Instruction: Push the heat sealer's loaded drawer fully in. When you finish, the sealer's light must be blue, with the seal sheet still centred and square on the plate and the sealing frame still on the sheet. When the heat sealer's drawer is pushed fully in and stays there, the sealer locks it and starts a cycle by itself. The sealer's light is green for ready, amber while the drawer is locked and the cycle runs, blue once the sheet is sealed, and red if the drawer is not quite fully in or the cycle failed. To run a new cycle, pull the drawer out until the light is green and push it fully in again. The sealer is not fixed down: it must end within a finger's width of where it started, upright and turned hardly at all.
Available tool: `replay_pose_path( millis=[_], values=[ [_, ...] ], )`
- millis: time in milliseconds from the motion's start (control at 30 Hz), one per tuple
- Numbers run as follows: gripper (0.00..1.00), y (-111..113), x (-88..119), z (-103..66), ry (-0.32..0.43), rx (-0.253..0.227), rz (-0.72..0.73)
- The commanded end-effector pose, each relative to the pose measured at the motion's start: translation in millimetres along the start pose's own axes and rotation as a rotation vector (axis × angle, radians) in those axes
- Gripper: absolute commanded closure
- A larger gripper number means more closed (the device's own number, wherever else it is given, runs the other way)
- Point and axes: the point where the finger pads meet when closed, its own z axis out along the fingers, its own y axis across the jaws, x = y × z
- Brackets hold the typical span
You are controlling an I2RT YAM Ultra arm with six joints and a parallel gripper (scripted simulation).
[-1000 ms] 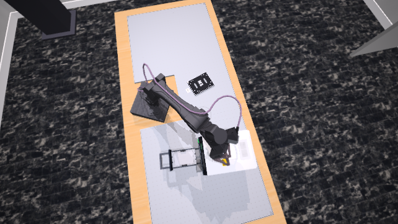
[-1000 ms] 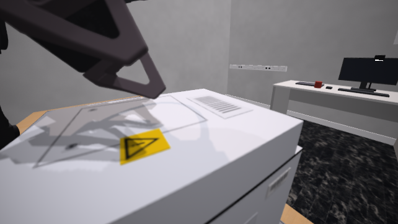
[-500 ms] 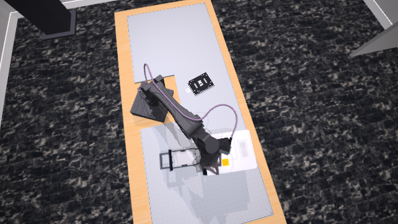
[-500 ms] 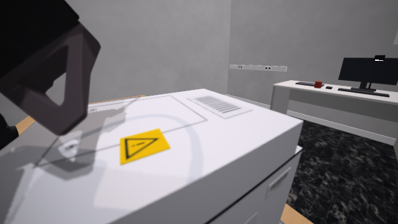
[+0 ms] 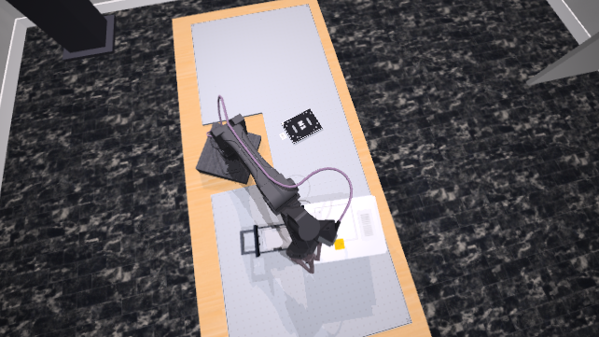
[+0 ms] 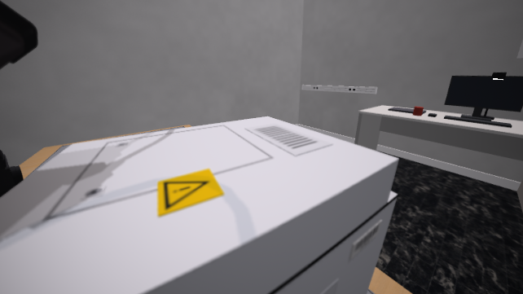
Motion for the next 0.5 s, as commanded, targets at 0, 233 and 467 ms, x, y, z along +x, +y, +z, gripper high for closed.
replay_pose_path(
  millis=[0,233,467],
  values=[
    [0.55,-4,-2,-3.6,0.03,0.017,0.032],
    [0.55,-24,26,-9.3,0.046,0.017,0.031],
    [0.55,-29,44,7.4,0.163,-0.006,0.096]
  ],
)
